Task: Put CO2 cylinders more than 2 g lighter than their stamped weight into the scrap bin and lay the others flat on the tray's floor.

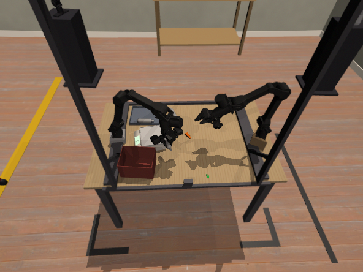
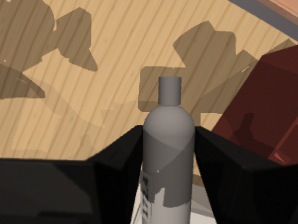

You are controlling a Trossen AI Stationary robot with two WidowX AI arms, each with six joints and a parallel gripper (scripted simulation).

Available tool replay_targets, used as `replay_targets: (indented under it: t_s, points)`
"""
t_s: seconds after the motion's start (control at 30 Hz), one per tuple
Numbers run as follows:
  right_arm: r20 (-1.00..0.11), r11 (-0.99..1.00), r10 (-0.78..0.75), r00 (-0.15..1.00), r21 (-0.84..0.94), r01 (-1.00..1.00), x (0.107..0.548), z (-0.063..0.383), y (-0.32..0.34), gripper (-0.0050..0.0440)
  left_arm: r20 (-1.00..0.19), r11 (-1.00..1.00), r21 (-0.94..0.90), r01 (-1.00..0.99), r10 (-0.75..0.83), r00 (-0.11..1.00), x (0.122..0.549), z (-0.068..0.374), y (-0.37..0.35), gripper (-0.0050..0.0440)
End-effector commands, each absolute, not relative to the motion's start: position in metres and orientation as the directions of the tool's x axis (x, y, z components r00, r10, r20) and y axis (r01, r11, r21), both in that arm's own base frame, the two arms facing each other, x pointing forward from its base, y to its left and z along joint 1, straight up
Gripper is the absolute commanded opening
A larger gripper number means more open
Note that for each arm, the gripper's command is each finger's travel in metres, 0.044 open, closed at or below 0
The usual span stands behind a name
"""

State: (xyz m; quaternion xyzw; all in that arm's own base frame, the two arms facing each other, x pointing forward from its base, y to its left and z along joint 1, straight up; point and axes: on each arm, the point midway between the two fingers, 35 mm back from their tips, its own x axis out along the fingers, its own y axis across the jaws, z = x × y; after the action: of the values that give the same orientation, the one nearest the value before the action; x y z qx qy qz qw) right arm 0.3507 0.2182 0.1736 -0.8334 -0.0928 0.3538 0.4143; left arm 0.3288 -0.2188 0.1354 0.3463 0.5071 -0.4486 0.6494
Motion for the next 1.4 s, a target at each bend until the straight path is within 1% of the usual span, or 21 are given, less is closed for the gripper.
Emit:
replay_targets:
  t_s: [0.0,0.07,0.13,0.33,0.57,0.63,0.83,1.1,1.2,1.27,1.37]
  points:
    - [-0.483,-0.74,0.441,0.757,-0.673,0.002,0.365,0.182,0.216,0.044,-0.959,0.357,0.019,0.934,-0.259,0.118,0.317,0.149,-0.196,-0.005]
    - [-0.482,-0.79,0.432,0.763,-0.611,0.062,0.37,0.179,0.213,0.044,-0.959,0.357,0.019,0.934,-0.258,0.118,0.31,0.149,-0.182,-0.005]
    - [-0.482,-0.79,0.432,0.763,-0.611,0.062,0.37,0.179,0.213,0.044,-0.959,0.357,0.019,0.934,-0.258,0.118,0.31,0.149,-0.182,-0.005]
    - [-0.478,-0.901,0.402,0.781,-0.36,0.243,0.386,0.172,0.205,0.044,-0.961,0.357,0.017,0.934,-0.252,0.114,0.281,0.146,-0.127,-0.005]
    - [-0.474,-0.922,0.374,0.797,-0.094,0.376,0.401,0.166,0.197,0.044,-0.962,0.357,0.018,0.934,-0.248,0.113,0.252,0.144,-0.071,-0.005]
    - [-0.477,-0.918,0.368,0.798,-0.047,0.395,0.402,0.163,0.195,0.044,-0.962,0.357,0.018,0.934,-0.247,0.113,0.247,0.144,-0.06,-0.005]
    - [-0.475,-0.911,0.364,0.801,-0.001,0.412,0.405,0.162,0.193,0.044,-0.962,0.357,0.019,0.934,-0.246,0.114,0.239,0.143,-0.045,-0.005]
    - [-0.475,-0.909,0.365,0.801,0.003,0.416,0.404,0.162,0.194,0.044,-0.962,0.342,0.029,0.939,-0.246,0.119,0.237,0.141,-0.038,-0.005]
    - [-0.479,-0.91,0.365,0.799,-0.001,0.415,0.402,0.161,0.193,0.044,-0.956,0.261,0.087,0.961,-0.248,0.154,0.236,0.142,-0.039,-0.005]
    - [-0.479,-0.91,0.365,0.799,-0.001,0.415,0.402,0.161,0.193,0.044,-0.956,0.261,0.087,0.961,-0.248,0.154,0.236,0.142,-0.039,-0.005]
    - [-0.479,-0.91,0.365,0.799,-0.001,0.415,0.402,0.161,0.193,0.044,-0.942,0.123,0.19,0.974,-0.258,0.216,0.236,0.142,-0.039,-0.005]
